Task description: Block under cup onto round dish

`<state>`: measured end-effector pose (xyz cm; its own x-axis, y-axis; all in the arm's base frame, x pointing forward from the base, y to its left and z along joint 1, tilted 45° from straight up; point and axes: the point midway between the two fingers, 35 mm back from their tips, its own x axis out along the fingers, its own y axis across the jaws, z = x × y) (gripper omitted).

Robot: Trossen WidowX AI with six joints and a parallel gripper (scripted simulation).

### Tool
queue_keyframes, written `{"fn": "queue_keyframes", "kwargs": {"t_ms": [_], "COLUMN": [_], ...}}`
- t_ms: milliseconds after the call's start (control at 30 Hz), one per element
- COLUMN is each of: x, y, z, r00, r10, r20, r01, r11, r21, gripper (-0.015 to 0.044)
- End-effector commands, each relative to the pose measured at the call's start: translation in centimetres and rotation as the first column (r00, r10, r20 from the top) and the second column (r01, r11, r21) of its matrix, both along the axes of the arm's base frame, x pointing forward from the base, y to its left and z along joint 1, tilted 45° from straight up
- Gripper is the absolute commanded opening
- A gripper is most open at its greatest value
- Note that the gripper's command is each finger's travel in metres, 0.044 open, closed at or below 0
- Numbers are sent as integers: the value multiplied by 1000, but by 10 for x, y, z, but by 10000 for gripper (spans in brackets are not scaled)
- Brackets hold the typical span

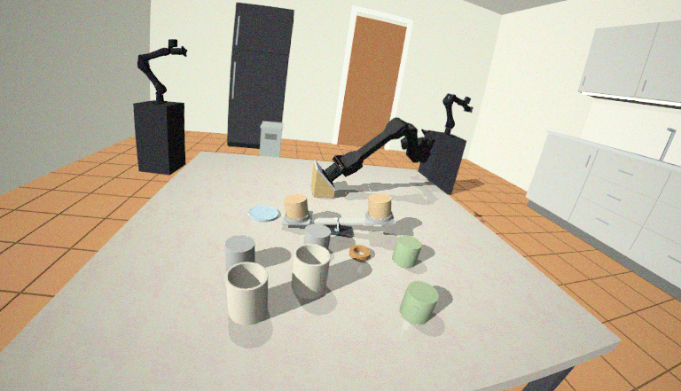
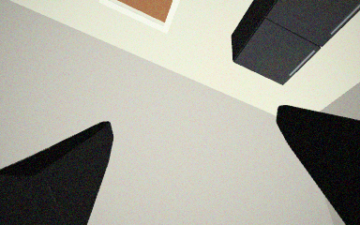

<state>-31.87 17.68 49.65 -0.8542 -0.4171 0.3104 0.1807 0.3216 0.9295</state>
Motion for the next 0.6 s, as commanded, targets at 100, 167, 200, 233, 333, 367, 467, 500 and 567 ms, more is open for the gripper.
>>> {"fn": "queue_keyframes", "kwargs": {"t_ms": [100,167,200,233,333,367,467,500,567], "x": [30,41,47,53,73,80,102,109,125], "y": [56,72,79,87,108,115,134,140,151], "z": [-9,-11,-13,-14,-19,-21,-26,-28,-31], "r00": [975,957,947,936,896,881,830,811,771], "r10": [-224,-289,-321,-352,-444,-473,-558,-585,-637], "r20": [-9,-11,-12,-13,-15,-16,-18,-18,-18], "r01": [224,289,321,352,443,472,554,580,629], "r11": [973,955,944,932,890,873,819,799,756], "r21": [49,66,75,84,112,121,150,159,179], "gripper": [440,440,440,440,440,440,440,440,440]}}
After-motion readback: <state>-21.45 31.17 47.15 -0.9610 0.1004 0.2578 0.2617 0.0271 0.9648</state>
